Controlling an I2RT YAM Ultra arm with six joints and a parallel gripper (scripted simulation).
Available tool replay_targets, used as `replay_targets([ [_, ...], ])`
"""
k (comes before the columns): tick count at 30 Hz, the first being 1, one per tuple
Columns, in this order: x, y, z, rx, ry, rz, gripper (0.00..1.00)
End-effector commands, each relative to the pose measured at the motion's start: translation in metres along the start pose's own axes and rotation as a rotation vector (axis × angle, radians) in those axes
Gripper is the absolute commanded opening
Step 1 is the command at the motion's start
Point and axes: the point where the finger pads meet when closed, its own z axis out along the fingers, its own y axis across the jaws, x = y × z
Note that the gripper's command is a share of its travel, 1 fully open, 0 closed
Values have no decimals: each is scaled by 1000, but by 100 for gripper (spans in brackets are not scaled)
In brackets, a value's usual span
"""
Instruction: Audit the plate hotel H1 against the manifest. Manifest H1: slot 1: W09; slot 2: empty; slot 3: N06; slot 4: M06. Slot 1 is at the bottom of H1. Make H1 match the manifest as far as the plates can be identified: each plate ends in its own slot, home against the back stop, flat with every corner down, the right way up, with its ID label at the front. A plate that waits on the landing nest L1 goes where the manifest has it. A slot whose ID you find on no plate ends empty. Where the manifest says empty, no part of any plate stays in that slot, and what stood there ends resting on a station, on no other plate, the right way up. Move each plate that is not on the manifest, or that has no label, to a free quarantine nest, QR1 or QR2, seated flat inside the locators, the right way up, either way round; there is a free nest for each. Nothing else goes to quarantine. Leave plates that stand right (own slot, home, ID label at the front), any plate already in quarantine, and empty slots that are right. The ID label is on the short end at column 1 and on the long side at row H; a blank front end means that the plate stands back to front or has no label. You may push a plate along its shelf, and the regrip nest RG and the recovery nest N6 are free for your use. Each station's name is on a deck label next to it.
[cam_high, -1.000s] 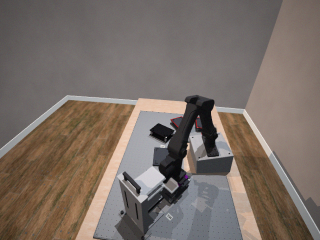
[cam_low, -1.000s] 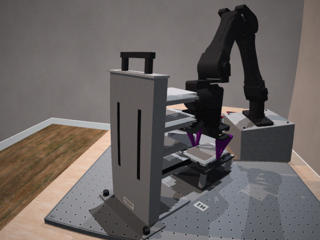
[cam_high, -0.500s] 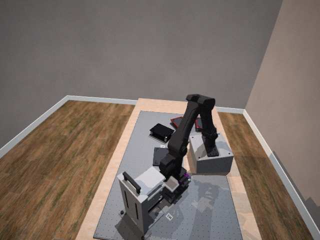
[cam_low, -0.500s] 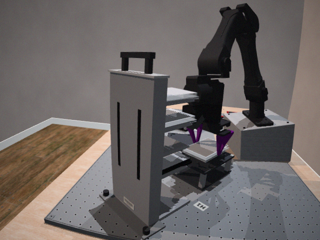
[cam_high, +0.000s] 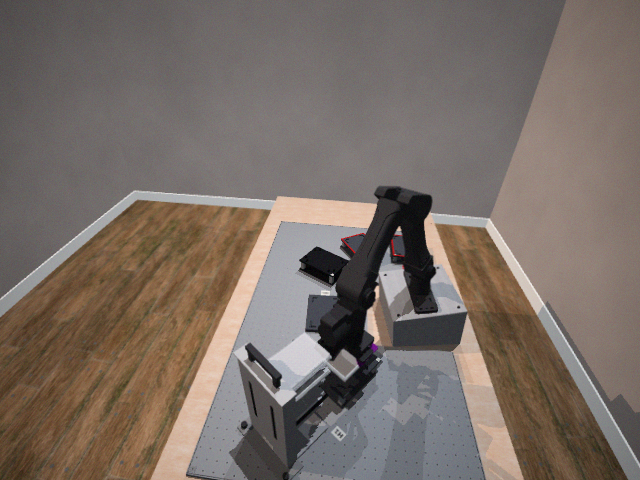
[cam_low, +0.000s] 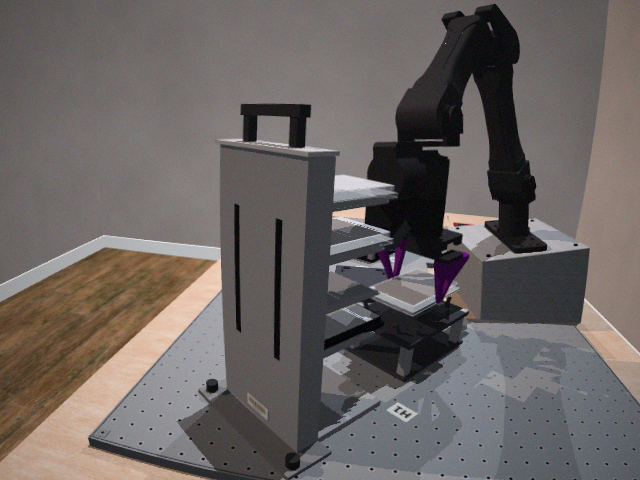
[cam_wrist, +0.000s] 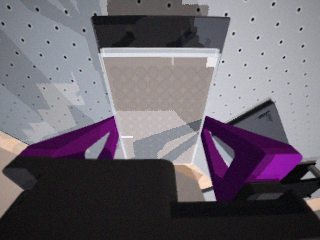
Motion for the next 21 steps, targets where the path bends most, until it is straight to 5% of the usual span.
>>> replay_targets([
  [1,-8,-1,-14,0,-37,6,86],
  [21,-7,-1,-32,0,-37,6,86],
])
